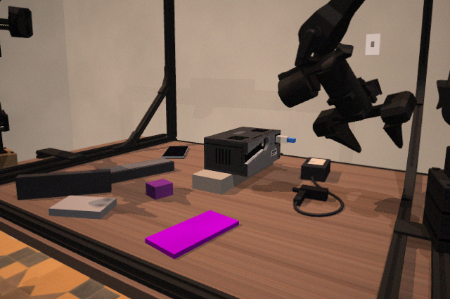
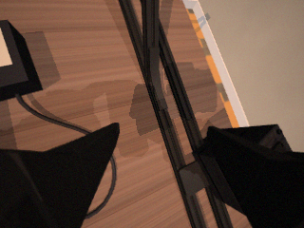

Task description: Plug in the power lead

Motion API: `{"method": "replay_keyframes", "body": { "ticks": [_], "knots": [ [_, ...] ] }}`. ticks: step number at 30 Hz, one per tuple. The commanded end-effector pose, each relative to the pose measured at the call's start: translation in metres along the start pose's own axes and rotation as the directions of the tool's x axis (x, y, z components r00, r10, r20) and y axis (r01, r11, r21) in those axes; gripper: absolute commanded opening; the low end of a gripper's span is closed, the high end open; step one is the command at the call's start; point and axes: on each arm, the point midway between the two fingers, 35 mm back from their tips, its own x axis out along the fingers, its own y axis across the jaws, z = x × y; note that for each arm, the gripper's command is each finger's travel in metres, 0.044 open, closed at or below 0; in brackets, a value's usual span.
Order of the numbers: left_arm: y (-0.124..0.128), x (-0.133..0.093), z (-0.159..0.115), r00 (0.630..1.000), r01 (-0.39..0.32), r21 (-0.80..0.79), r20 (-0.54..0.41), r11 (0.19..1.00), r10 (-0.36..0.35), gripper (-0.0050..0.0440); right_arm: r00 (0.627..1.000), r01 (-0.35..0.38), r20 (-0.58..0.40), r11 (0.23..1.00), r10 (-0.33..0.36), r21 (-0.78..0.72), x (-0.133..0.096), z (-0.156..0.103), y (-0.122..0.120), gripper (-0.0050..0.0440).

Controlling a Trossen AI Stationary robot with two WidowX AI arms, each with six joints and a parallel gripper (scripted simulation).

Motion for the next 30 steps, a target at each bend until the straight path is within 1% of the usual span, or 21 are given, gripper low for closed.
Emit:
{"method": "replay_keyframes", "body": {
  "ticks": [1,6,10,12,14,15,18,21,24,27,29,30],
  "knots": [
    [0.007,0.009,-0.01,0.996,-0.028,-0.161,-0.093,0.986,0.013,0.04,1.0,0.003,0.015,1.0,-0.003,-0.007,-0.015,0.015,-0.013,0.04],
    [0.02,0.017,-0.021,0.977,-0.136,-0.377,-0.207,0.916,0.059,0.04,1.0,0.003,0.008,1.0,-0.003,-0.009,-0.035,0.023,-0.025,0.04],
    [0.032,0.021,-0.028,0.951,-0.251,-0.526,-0.289,0.813,0.106,0.04,1.0,0.003,0.003,1.0,-0.003,-0.009,-0.052,0.029,-0.031,0.04],
    [0.032,0.021,-0.028,0.951,-0.251,-0.526,-0.289,0.813,0.106,0.04,1.0,0.003,0.003,1.0,-0.003,-0.009,-0.052,0.029,-0.031,0.04],
    [0.04,0.023,-0.032,0.931,-0.332,-0.626,-0.336,0.705,0.14,0.04,1.0,0.003,0.0,1.0,-0.003,-0.009,-0.062,0.032,-0.033,0.04],
    [0.044,0.024,-0.034,0.918,-0.37,-0.642,-0.362,0.671,0.16,0.04,1.0,0.003,-0.002,1.0,-0.003,-0.008,-0.069,0.034,-0.034,0.04],
    [0.054,0.025,-0.037,0.889,-0.451,-0.712,-0.41,0.538,0.204,0.04,1.0,0.003,-0.006,1.0,-0.003,-0.007,-0.081,0.038,-0.034,0.04],
    [0.063,0.026,-0.039,0.856,-0.517,-0.763,-0.452,0.388,0.251,0.04,1.0,0.003,-0.009,1.0,-0.003,-0.006,-0.092,0.041,-0.032,0.04],
    [0.073,0.026,-0.04,0.82,-0.558,-0.798,-0.489,0.226,0.299,0.04,1.0,0.003,-0.012,1.0,-0.003,-0.004,-0.103,0.044,-0.028,0.04],
    [0.082,0.026,-0.04,0.781,-0.57,-0.82,-0.519,0.058,0.347,0.04,1.0,0.003,-0.014,1.0,-0.003,-0.002,-0.112,0.047,-0.023,0.04],
    [0.082,0.026,-0.04,0.781,-0.57,-0.82,-0.519,0.058,0.347,0.04,1.0,0.003,-0.014,1.0,-0.003,-0.002,-0.112,0.047,-0.023,0.04],
    [0.085,0.025,-0.04,0.768,-0.564,-0.826,-0.527,-0.007,0.364,0.04,1.0,0.003,-0.015,1.0,-0.003,-0.001,-0.115,0.047,-0.021,0.04]
  ]
}}
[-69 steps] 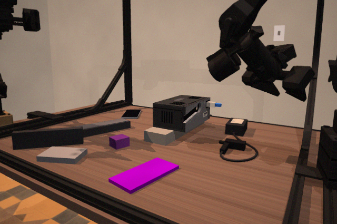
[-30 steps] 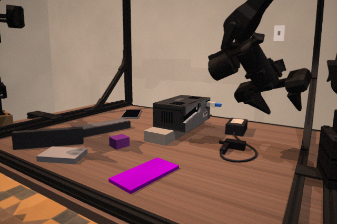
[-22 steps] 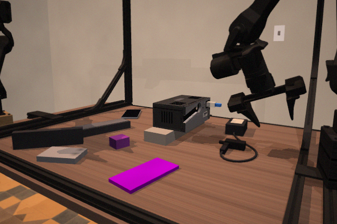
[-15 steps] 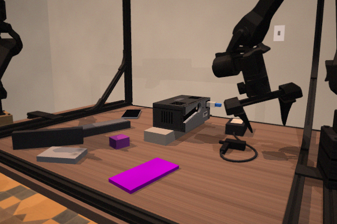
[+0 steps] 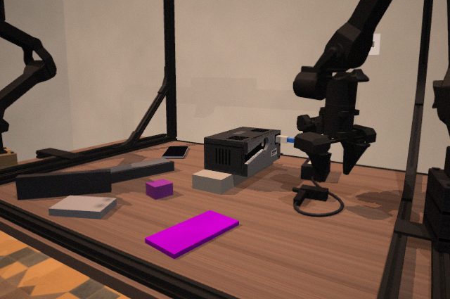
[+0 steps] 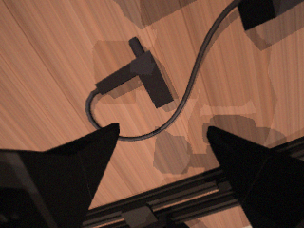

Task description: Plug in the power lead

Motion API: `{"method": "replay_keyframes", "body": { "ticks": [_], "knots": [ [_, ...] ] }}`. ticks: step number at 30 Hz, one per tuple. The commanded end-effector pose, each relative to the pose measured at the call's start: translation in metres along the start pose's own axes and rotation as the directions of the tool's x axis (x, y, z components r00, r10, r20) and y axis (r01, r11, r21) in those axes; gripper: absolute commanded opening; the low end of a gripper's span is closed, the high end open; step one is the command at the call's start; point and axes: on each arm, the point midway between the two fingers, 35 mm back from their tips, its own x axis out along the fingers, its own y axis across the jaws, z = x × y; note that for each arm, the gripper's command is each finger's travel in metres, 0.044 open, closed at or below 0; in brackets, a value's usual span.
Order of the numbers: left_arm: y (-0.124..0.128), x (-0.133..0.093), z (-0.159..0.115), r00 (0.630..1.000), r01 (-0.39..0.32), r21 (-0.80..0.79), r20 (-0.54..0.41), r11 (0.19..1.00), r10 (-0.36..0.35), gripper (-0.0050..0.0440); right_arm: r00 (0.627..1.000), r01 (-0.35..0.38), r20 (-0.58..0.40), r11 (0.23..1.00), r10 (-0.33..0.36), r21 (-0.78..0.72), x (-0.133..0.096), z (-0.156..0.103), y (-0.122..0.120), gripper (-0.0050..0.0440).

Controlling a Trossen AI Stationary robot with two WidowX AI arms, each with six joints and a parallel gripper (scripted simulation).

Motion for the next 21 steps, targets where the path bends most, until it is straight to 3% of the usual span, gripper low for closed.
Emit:
{"method": "replay_keyframes", "body": {
  "ticks": [1,9,21],
  "knots": [
    [0.001,0.003,0.006,0.998,-0.044,-0.155,0.038,0.987,0.05,0.04,1.0,-0.002,0.001,1.0,0.002,-0.001,-0.009,0.005,0.007,0.04],
    [0.001,0.005,0.023,0.981,-0.061,-0.449,0.139,0.891,0.137,0.04,1.0,-0.002,-0.002,1.0,0.002,0.004,-0.023,0.009,0.021,0.04],
    [0.001,0.008,0.027,0.976,-0.053,-0.501,0.159,0.864,0.152,0.04,1.0,-0.002,-0.003,1.0,0.002,0.005,-0.025,0.009,0.024,0.04]
  ]
}}
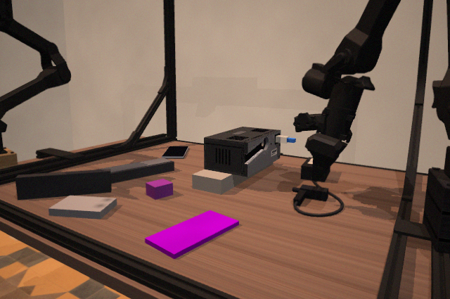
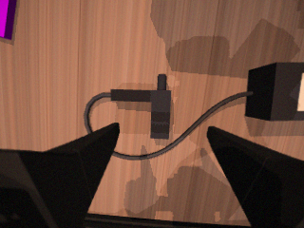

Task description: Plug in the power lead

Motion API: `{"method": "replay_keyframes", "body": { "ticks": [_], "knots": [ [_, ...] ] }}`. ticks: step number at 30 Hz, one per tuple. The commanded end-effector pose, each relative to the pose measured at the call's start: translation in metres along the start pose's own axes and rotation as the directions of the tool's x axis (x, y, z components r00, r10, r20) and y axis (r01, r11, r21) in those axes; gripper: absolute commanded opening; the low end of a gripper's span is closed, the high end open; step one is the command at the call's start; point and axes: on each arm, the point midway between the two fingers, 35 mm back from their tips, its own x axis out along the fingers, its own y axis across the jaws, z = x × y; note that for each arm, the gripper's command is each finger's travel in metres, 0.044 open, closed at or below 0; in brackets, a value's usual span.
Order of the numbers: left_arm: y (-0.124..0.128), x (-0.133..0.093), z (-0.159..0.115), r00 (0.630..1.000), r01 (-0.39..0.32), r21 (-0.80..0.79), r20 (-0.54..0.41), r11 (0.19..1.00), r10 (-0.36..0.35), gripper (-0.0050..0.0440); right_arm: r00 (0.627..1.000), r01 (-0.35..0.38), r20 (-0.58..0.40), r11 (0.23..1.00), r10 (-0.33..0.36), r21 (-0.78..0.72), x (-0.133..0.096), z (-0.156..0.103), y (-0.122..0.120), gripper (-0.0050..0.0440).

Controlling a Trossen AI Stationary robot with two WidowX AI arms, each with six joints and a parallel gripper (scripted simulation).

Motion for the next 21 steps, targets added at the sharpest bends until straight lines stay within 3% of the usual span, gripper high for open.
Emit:
{"method": "replay_keyframes", "body": {
  "ticks": [1,21],
  "knots": [
    [0.0,0.007,-0.001,1.0,-0.006,-0.008,0.003,1.0,0.006,0.04,1.0,-0.002,0.001,1.0,0.002,0.0,0.0,0.001,0.001,0.04],
    [0.0,0.033,-0.007,1.0,-0.006,-0.005,0.003,1.0,0.007,0.04,1.0,-0.002,0.001,1.0,0.002,0.0,0.0,0.001,0.001,0.04]
  ]
}}
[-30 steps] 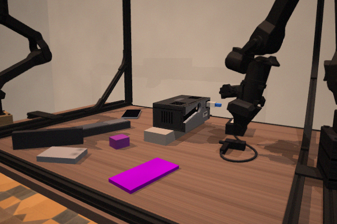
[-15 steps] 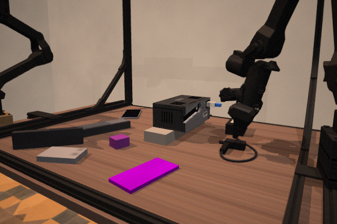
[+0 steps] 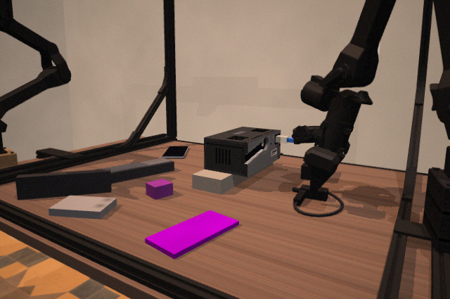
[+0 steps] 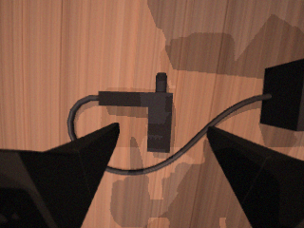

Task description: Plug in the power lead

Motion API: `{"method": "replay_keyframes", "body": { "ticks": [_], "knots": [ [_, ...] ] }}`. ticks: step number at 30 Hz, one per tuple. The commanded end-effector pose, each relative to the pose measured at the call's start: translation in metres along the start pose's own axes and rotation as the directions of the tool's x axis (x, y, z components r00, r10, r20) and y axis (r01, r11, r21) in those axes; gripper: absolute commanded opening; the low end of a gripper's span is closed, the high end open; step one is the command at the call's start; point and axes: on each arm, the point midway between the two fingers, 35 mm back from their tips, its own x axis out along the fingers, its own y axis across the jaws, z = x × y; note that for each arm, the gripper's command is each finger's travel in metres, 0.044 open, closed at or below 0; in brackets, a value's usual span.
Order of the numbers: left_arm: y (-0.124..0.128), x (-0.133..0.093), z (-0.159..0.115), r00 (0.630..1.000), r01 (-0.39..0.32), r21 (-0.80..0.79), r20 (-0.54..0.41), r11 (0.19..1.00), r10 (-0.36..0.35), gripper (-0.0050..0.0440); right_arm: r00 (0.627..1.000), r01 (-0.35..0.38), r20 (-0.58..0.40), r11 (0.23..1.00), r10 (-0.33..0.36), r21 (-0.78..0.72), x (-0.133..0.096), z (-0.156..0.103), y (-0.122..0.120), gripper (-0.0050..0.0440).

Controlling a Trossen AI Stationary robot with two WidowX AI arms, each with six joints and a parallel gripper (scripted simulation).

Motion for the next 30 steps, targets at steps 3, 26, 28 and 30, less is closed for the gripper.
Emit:
{"method": "replay_keyframes", "body": {
  "ticks": [3,26,28,30],
  "knots": [
    [0.002,0.011,-0.005,1.0,-0.011,-0.002,-0.005,1.0,0.011,0.04,1.0,-0.003,0.0,1.0,0.003,0.002,0.0,0.0,0.001,0.04],
    [0.003,0.021,-0.008,1.0,-0.011,-0.001,-0.005,1.0,0.011,0.0136,1.0,-0.003,0.0,1.0,0.003,0.002,0.0,0.0,0.001,0.04],
    [0.003,0.021,-0.008,1.0,-0.011,-0.001,-0.005,1.0,0.011,0.0088,1.0,-0.003,0.0,1.0,0.003,0.002,0.0,0.0,0.001,0.04],
    [0.003,0.021,-0.008,1.0,-0.011,-0.001,-0.005,1.0,0.011,0.0064,1.0,-0.003,0.0,1.0,0.003,0.002,0.0,0.0,0.001,0.04]
  ]
}}
